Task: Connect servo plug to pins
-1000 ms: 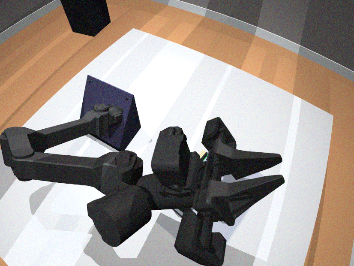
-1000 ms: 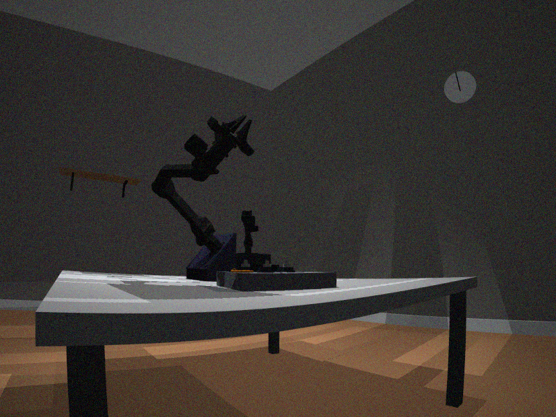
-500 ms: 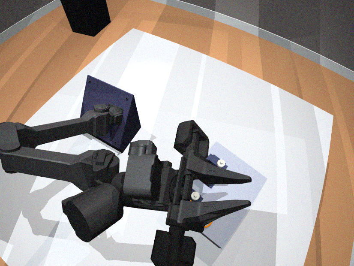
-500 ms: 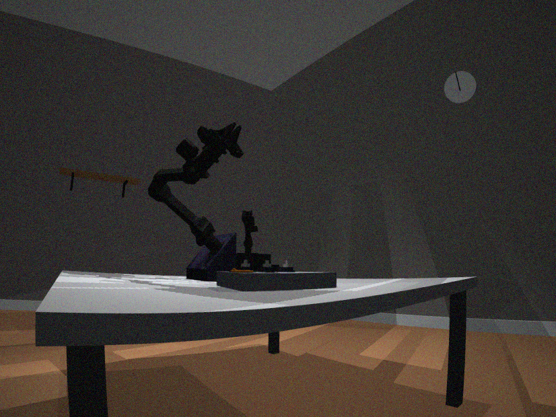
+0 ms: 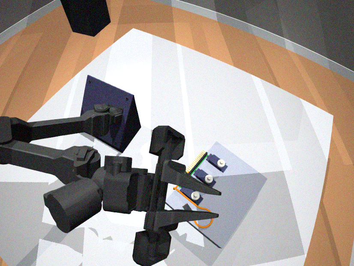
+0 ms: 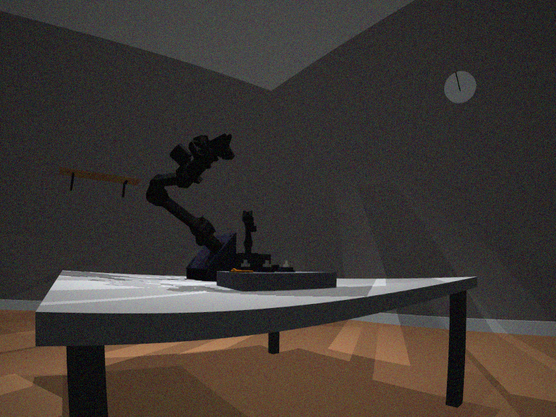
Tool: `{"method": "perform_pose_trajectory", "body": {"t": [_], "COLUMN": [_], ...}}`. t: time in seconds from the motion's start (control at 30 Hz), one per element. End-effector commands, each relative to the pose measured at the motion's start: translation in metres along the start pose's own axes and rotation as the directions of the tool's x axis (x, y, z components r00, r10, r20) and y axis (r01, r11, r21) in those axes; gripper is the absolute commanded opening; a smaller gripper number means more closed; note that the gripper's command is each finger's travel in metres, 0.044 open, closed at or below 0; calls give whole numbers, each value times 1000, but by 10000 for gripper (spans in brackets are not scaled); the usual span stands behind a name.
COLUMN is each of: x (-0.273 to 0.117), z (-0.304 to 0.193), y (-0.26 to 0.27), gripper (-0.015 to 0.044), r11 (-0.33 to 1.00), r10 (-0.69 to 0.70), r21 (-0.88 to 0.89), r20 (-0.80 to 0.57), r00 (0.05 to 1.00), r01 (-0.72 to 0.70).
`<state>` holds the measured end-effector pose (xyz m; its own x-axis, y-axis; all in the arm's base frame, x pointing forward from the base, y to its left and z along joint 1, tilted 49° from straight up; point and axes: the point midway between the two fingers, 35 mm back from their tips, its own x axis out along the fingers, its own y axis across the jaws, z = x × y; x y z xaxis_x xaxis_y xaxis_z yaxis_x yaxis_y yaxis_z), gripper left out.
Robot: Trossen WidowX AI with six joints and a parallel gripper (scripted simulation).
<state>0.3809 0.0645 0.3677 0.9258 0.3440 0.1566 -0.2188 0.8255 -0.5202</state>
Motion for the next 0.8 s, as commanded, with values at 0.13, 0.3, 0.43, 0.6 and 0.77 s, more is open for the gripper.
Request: {"method": "perform_pose_trajectory", "body": {"t": [0.13,0.3,0.43,0.6,0.77], "x": [-21,-35,-46,-60,-75], "z": [-11,-17,-22,-28,-35], "y": [-5,-9,-12,-14,-17], "gripper": [115,115,115,115,115], "r11": [989,972,951,917,875], "r10": [-61,-102,-134,-174,-213], "r21": [127,202,260,328,391], "r20": [-71,-110,-141,-180,-219], "r00": [996,989,981,968,952], "r01": [70,123,168,226,286]}}
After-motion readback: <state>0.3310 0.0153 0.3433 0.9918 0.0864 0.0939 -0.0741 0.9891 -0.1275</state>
